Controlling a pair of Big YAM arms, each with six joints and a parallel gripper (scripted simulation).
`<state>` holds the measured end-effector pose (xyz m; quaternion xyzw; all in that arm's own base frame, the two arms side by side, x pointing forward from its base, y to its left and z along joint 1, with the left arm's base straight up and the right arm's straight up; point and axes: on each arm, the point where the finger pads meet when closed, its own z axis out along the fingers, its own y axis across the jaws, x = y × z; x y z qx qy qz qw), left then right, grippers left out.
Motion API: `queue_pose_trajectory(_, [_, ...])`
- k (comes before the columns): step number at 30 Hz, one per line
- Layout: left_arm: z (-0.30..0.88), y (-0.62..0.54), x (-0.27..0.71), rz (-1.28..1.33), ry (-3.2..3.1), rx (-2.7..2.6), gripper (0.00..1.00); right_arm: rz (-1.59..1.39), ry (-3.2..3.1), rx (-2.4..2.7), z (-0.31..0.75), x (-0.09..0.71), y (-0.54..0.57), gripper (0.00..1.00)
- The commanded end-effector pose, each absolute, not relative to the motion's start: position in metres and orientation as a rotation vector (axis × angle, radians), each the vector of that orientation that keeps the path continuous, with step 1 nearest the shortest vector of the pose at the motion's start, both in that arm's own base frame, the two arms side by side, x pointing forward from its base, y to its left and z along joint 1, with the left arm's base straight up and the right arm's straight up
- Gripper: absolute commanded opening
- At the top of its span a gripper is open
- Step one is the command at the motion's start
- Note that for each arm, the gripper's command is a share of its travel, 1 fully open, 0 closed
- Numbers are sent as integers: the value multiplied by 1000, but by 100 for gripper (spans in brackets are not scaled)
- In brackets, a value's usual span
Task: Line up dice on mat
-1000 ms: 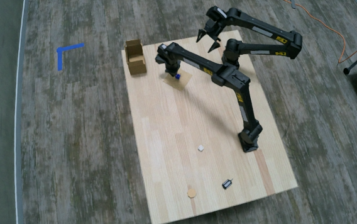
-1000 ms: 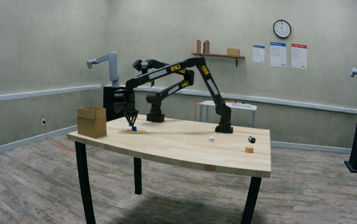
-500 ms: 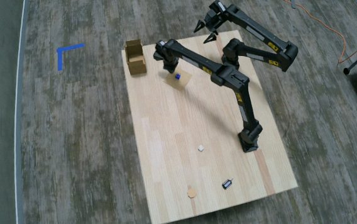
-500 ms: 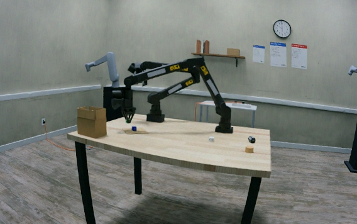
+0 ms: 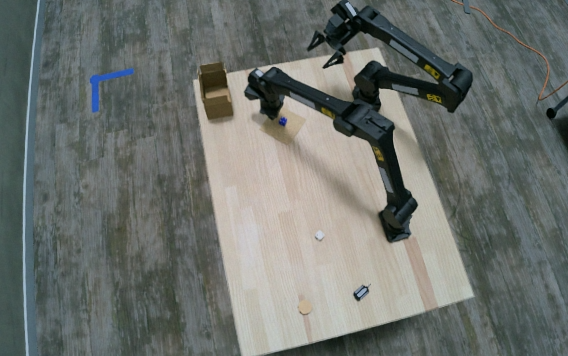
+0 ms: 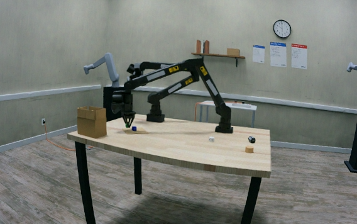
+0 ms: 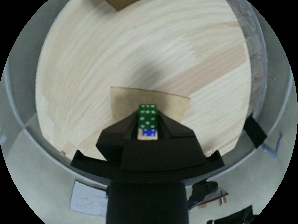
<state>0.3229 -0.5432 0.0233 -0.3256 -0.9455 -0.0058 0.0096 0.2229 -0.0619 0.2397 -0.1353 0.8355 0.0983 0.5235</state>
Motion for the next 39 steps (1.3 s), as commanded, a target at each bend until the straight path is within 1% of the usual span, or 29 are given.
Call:
queue_pose_trajectory(1, [23,-557,325,12,-2979,-1063,20,210,1980,-351,252,227,-68,100])
queue_pose_trajectory(3, [39,-564,330,48,-3003,-1070,20,210,1980,-351,252,227,-68,100])
queue_pose_trajectory(38, [38,-558,325,61,-3018,-1073,20,204,1977,-366,253,227,-65,100])
queue_pose_trajectory(39, [38,-558,325,61,-3018,-1073,31,204,1977,-366,253,227,-65,100])
